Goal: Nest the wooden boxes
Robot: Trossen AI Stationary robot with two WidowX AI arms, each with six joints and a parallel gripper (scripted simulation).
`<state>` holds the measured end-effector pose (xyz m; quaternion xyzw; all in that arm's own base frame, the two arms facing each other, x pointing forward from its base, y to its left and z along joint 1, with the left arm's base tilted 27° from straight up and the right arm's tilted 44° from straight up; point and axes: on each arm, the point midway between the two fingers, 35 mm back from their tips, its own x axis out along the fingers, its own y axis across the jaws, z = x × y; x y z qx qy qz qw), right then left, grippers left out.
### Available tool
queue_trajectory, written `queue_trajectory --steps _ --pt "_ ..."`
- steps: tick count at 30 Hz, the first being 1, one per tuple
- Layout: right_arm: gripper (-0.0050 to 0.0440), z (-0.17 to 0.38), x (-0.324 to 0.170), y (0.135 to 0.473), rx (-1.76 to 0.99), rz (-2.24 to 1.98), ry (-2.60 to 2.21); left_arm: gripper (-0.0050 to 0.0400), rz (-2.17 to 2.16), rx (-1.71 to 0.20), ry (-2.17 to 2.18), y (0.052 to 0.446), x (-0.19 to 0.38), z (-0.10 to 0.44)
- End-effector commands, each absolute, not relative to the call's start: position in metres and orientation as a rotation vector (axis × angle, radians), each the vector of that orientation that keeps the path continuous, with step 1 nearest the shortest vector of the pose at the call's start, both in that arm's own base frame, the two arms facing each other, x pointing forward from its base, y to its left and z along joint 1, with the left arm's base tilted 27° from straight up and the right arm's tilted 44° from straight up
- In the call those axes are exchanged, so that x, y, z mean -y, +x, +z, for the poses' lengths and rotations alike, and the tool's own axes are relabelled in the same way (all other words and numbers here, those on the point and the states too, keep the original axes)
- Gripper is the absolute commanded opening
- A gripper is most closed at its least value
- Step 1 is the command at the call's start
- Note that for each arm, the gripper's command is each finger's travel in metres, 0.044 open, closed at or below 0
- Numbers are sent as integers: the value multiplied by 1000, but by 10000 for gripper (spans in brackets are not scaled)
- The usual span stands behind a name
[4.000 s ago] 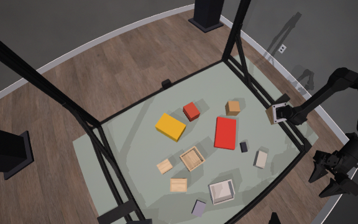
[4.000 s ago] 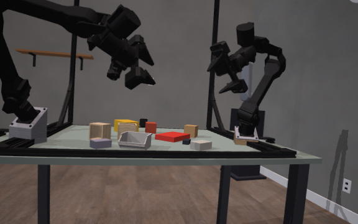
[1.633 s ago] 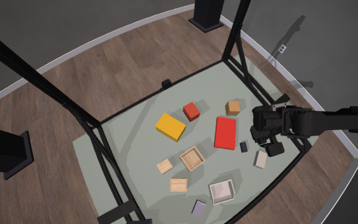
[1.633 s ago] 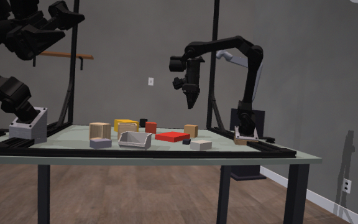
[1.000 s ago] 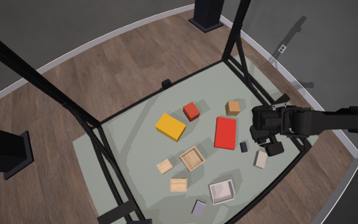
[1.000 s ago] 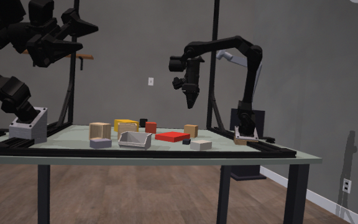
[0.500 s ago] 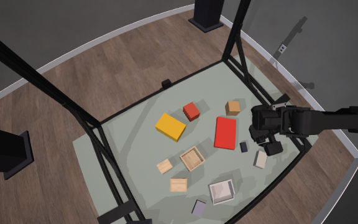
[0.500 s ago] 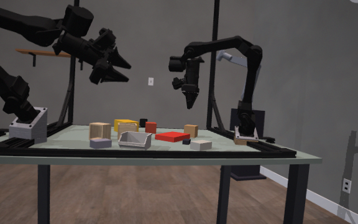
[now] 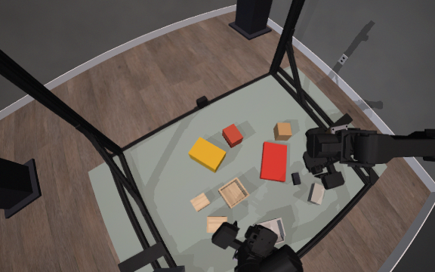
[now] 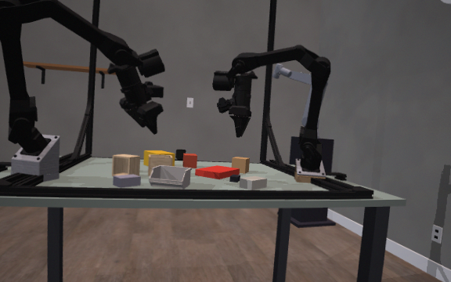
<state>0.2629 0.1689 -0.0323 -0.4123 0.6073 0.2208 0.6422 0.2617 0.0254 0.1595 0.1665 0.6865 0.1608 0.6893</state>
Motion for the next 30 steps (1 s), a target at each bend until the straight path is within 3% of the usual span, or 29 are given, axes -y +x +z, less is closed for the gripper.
queue_trajectory --steps 1,13,30 --pt "400 -49 -168 248 -1468 531 -1080 400 367 -1538 374 262 -27 160" --pt "400 -92 -156 189 -1716 621 -1581 400 374 -1538 375 262 -28 162" --pt "400 -108 -143 182 -1748 630 -1663 400 376 -1538 376 262 -28 162"
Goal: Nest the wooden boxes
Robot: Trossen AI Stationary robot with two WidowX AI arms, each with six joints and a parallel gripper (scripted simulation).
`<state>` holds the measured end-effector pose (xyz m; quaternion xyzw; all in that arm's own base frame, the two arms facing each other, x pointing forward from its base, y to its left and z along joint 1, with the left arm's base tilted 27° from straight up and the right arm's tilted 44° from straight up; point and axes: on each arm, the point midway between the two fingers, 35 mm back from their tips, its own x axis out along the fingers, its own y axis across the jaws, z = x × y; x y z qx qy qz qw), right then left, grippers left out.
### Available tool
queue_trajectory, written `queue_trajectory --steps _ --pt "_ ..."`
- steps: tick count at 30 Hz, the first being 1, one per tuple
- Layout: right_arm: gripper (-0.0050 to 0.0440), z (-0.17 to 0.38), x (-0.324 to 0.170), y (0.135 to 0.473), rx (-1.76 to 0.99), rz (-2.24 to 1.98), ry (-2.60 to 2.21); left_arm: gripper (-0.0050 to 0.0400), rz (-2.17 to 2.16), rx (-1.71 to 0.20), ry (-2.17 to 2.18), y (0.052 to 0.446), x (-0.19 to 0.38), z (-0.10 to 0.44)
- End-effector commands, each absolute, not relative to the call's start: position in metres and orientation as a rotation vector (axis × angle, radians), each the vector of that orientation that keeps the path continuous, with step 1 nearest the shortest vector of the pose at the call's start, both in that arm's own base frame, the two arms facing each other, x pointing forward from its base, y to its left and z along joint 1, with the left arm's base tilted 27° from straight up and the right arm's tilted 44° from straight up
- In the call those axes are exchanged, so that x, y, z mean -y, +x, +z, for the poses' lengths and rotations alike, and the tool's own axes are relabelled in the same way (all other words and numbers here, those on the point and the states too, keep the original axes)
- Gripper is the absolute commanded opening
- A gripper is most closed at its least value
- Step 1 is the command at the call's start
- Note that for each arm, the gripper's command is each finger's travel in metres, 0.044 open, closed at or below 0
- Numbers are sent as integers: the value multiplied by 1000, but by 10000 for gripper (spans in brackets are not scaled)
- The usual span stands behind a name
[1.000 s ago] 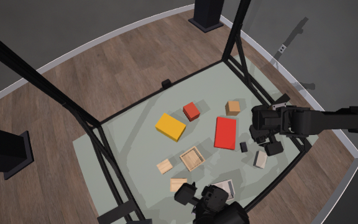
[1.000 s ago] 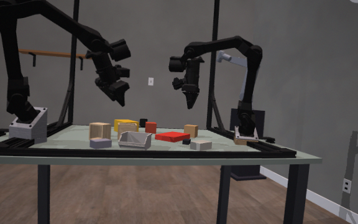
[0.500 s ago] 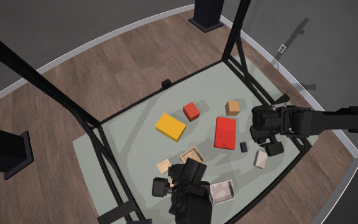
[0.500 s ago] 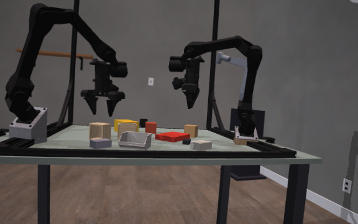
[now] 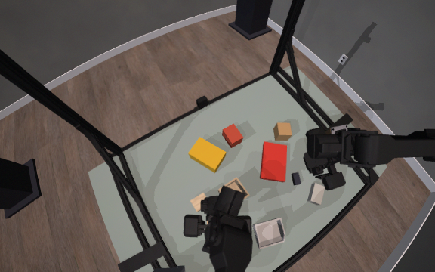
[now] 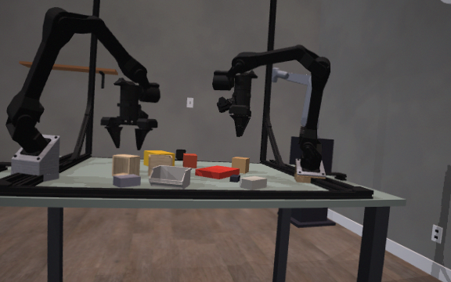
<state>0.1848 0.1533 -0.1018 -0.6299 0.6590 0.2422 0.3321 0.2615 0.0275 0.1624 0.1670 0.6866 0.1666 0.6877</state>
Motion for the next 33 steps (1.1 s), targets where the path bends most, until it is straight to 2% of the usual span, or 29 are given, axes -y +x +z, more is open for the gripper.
queue_trajectory --steps 1,33 --pt "400 -108 -143 182 -1748 630 -1663 400 376 -1538 376 262 -28 162" --pt "400 -141 -115 184 -1749 634 -1666 400 376 -1538 376 262 -28 162"
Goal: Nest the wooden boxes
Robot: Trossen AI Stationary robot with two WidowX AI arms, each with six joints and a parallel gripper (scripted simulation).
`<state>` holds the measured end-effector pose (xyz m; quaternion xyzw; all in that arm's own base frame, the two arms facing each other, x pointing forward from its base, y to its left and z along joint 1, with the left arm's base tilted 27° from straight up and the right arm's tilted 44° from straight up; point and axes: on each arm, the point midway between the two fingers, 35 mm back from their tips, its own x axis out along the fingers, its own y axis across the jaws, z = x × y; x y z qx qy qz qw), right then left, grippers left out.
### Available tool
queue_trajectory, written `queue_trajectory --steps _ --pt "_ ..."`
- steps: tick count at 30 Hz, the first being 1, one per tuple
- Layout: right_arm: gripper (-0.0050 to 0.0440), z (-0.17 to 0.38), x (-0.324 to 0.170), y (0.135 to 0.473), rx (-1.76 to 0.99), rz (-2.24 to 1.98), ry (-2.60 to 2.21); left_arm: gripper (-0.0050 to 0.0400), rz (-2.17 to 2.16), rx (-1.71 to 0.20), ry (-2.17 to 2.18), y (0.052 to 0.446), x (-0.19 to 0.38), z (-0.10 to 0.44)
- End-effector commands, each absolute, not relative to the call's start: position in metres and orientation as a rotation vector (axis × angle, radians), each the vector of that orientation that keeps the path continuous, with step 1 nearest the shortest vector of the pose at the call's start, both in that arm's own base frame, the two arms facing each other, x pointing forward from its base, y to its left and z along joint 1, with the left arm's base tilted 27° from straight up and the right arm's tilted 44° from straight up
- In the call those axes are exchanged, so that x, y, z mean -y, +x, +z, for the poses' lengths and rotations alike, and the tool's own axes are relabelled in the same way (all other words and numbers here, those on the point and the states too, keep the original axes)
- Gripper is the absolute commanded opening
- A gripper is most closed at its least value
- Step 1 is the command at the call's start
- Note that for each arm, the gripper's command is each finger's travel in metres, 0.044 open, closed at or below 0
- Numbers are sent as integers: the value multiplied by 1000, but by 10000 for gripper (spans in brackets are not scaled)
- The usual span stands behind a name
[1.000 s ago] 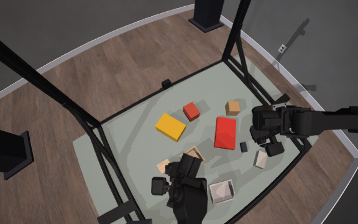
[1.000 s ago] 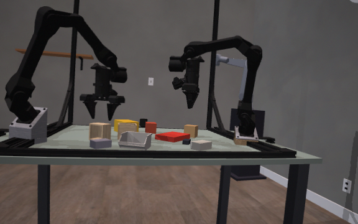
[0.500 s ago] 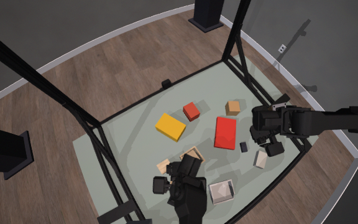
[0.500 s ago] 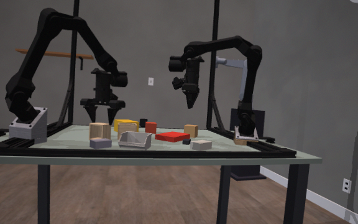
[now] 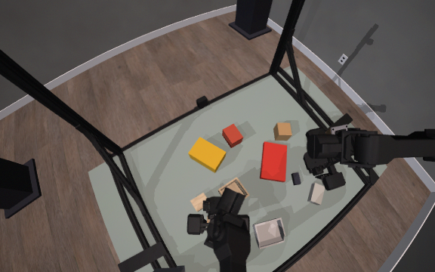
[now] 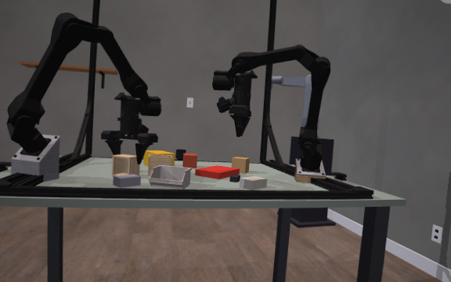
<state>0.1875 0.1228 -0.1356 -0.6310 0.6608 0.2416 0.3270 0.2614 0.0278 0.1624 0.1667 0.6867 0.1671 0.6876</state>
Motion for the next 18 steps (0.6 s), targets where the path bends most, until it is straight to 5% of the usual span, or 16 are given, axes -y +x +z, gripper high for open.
queue_trajectory --steps 1,18 --pt "400 -142 -113 184 -1749 634 -1666 400 376 -1538 376 262 -28 162" --pt "400 -159 -96 183 -1751 635 -1668 400 376 -1538 376 262 -28 162"
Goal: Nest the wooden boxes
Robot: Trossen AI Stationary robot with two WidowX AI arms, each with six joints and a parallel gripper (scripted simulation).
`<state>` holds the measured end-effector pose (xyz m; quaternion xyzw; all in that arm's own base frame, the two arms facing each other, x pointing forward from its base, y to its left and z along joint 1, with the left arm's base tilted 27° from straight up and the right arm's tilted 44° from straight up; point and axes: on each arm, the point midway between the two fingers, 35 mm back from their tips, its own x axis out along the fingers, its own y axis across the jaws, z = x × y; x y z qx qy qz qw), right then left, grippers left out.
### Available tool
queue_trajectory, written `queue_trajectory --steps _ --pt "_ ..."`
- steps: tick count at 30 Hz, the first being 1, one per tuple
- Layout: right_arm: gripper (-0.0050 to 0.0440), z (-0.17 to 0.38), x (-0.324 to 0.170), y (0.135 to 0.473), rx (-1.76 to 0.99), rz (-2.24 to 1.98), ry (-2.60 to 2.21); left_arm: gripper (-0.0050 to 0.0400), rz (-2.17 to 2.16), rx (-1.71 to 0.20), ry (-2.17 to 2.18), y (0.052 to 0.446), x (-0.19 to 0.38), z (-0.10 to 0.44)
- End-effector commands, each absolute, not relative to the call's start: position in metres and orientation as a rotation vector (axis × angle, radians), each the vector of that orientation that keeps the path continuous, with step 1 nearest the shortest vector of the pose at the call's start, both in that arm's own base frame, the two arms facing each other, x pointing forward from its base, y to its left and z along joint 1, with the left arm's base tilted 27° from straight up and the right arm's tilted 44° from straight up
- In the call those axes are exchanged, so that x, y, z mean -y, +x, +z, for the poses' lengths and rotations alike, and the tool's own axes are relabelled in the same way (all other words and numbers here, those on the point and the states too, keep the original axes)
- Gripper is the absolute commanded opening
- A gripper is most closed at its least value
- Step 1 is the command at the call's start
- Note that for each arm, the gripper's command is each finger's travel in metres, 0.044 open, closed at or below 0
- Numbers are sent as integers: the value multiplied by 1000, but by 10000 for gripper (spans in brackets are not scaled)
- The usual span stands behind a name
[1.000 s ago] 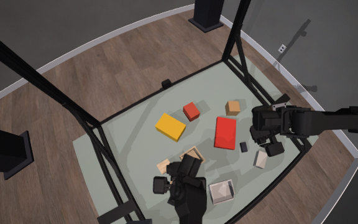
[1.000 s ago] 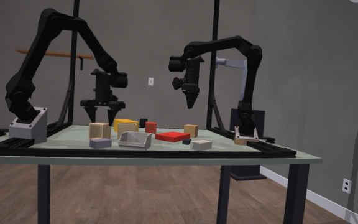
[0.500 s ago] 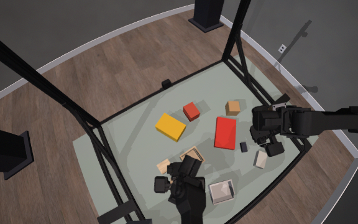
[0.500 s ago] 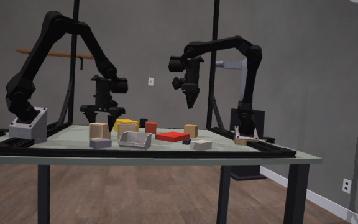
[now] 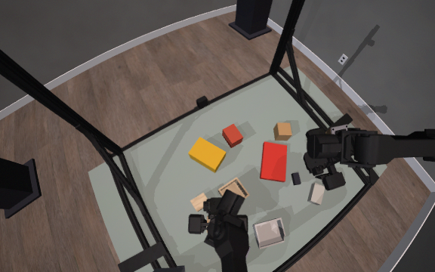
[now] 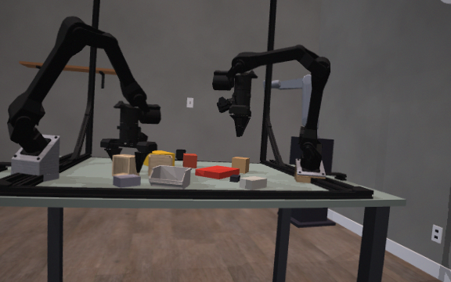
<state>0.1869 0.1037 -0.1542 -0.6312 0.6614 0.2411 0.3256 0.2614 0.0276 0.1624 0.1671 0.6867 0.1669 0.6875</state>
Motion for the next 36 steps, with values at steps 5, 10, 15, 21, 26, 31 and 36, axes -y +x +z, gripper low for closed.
queue_trajectory --steps 5,10,15,21,26,31,36 --pt "400 -161 -93 183 -1752 635 -1668 400 376 -1538 376 262 -28 162" --pt "373 -161 -93 183 -1752 635 -1668 400 376 -1538 376 262 -28 162" --pt "340 -161 -93 183 -1752 635 -1668 400 376 -1538 376 262 -28 162" --pt "313 -161 -93 183 -1752 635 -1668 400 376 -1538 376 262 -28 162" --pt "287 -161 -93 183 -1752 635 -1668 400 376 -1538 376 262 -28 162" --pt "287 -161 -93 183 -1752 635 -1668 400 376 -1538 376 262 -28 162" --pt "191 -154 -100 183 -1751 635 -1668 400 376 -1538 376 262 -28 162"
